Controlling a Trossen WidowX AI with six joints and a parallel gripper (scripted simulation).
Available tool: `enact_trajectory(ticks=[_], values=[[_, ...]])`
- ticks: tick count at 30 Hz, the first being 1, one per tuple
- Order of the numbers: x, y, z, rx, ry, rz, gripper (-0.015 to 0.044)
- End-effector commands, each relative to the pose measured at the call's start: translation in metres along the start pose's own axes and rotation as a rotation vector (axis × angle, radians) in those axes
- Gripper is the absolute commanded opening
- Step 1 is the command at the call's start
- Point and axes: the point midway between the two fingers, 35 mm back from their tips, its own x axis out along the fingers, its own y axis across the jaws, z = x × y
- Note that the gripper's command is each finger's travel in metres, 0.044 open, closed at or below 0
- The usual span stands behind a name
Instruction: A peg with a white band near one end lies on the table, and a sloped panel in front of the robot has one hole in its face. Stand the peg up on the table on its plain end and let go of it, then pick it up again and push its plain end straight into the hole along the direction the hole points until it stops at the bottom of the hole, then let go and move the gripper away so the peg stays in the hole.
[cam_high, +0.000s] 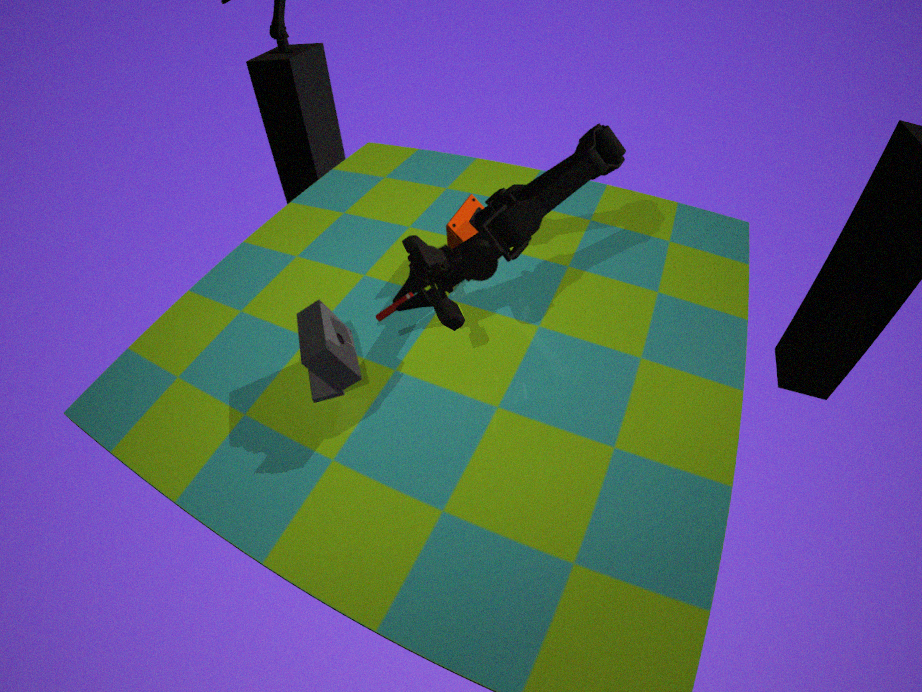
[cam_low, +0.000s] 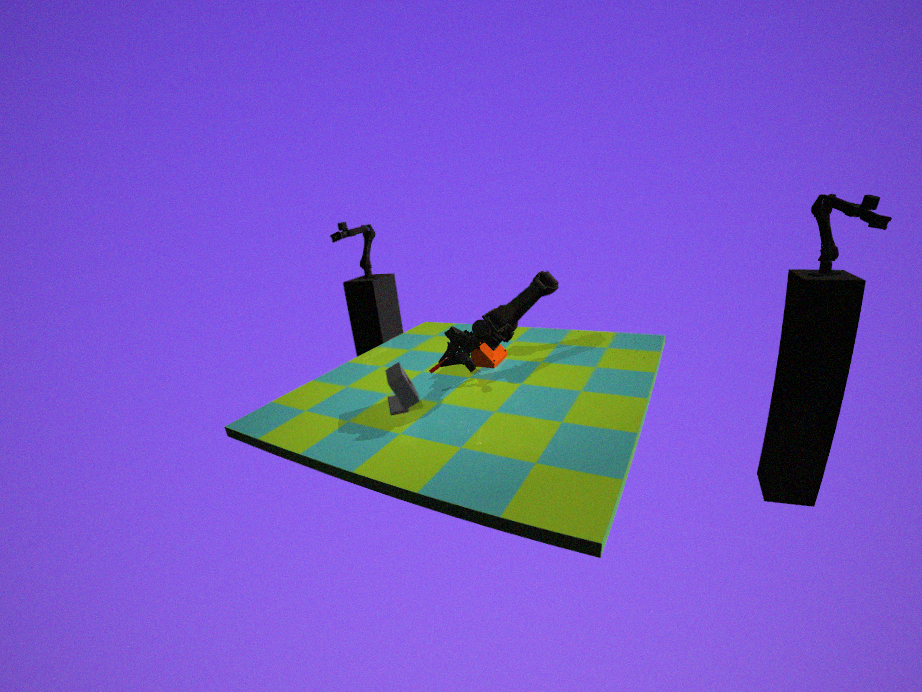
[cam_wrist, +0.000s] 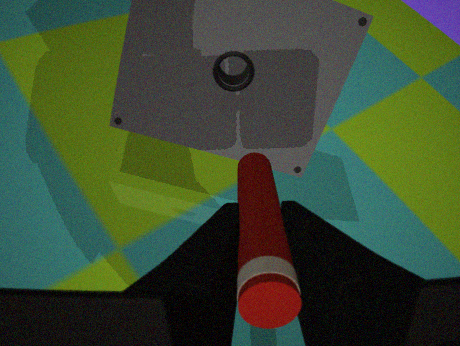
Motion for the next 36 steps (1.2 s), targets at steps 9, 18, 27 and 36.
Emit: enact_trajectory(ticks=[9, 18, 27, 36], values=[[0.013, 0.002, 0.008, 0.026, -0.04, 0.002, 0.0], [0.023, 0.004, 0.012, 0.044, -0.069, 0.006, 0.0], [0.033, 0.006, 0.016, 0.062, -0.097, 0.01, 0.0], [0.039, 0.006, 0.017, 0.065, -0.116, 0.013, 0.0]])
